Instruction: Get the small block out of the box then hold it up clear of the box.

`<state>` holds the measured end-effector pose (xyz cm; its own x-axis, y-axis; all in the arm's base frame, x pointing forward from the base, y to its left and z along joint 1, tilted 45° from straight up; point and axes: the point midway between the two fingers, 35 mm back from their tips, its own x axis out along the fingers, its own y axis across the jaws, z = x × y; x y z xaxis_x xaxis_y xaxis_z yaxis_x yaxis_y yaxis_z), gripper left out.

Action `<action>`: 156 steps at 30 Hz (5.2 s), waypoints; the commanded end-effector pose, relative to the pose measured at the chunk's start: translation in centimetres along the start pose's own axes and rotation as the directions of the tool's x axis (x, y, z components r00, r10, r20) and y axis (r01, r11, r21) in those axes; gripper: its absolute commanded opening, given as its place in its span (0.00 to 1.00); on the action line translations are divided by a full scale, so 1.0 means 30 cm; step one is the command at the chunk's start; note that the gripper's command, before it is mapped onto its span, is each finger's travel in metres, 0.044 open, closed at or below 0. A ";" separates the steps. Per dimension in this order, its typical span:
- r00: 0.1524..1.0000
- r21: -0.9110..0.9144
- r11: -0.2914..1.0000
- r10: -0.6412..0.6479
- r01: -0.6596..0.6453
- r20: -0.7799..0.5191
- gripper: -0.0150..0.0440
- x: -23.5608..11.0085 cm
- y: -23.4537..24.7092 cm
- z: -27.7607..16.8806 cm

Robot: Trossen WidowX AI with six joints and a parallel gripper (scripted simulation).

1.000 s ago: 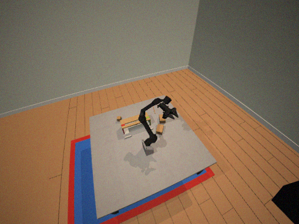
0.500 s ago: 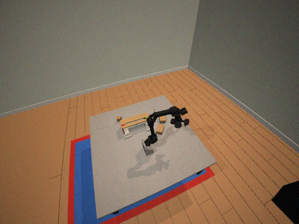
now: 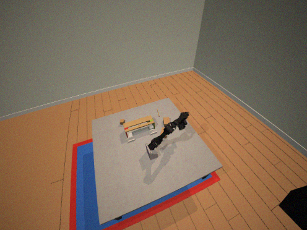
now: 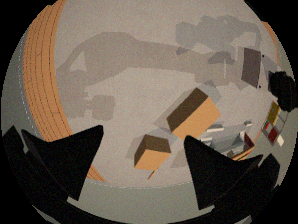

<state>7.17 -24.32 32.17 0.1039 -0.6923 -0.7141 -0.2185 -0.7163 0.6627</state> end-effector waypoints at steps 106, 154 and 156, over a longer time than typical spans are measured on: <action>0.930 -0.977 -0.077 -0.300 0.197 0.211 0.93 0.447 -1.362 -0.496; 0.930 -0.977 -0.077 -0.300 0.197 0.211 0.93 0.448 -1.384 -0.492; 0.930 -0.977 -0.077 -0.300 0.197 0.211 0.93 0.448 -1.384 -0.492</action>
<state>32.03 -5.01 -1.75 -0.0400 -0.4126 -0.9100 0.9847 -0.1710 0.0343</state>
